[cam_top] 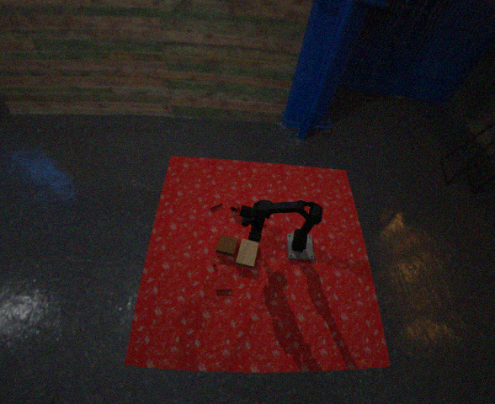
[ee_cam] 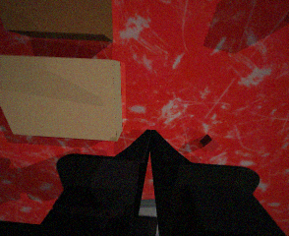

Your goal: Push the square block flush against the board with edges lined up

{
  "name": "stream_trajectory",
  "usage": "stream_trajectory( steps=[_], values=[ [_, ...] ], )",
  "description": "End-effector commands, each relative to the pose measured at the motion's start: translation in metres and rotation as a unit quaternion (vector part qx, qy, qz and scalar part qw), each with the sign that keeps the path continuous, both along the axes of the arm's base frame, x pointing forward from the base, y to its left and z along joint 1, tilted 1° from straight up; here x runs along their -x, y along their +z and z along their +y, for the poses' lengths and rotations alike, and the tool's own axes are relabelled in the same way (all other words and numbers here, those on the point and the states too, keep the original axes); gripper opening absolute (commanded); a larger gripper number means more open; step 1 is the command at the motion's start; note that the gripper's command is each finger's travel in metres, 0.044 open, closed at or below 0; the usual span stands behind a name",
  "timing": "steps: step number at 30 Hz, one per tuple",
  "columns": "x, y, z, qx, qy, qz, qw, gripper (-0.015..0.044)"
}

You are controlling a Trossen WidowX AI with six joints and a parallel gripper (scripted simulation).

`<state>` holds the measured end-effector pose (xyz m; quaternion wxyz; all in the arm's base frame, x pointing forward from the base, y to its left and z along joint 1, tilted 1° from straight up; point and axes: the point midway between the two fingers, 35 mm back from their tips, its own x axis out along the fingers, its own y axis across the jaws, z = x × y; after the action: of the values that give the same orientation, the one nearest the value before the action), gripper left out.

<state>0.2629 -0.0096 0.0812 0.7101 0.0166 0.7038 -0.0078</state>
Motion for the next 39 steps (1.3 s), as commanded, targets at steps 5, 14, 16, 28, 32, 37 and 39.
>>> stream_trajectory(
  steps=[5,14,16,28,32,37,39],
  values=[
    [-0.003,0.0,0.003,0.001,0.131,0.0,0.991,0.0],
    [-0.007,0.0,0.006,0.002,0.284,-0.002,0.959,0.0],
    [-0.008,0.0,0.006,0.002,0.317,-0.003,0.949,0.0],
    [-0.01,-0.002,0.009,0.003,0.424,-0.004,0.906,0.0],
    [-0.013,-0.012,0.01,0.003,0.483,-0.005,0.876,0.0],
    [-0.015,-0.025,0.012,0.004,0.557,-0.006,0.831,0.0],
    [-0.015,-0.031,0.012,0.004,0.585,-0.006,0.811,0.0]
  ],
)
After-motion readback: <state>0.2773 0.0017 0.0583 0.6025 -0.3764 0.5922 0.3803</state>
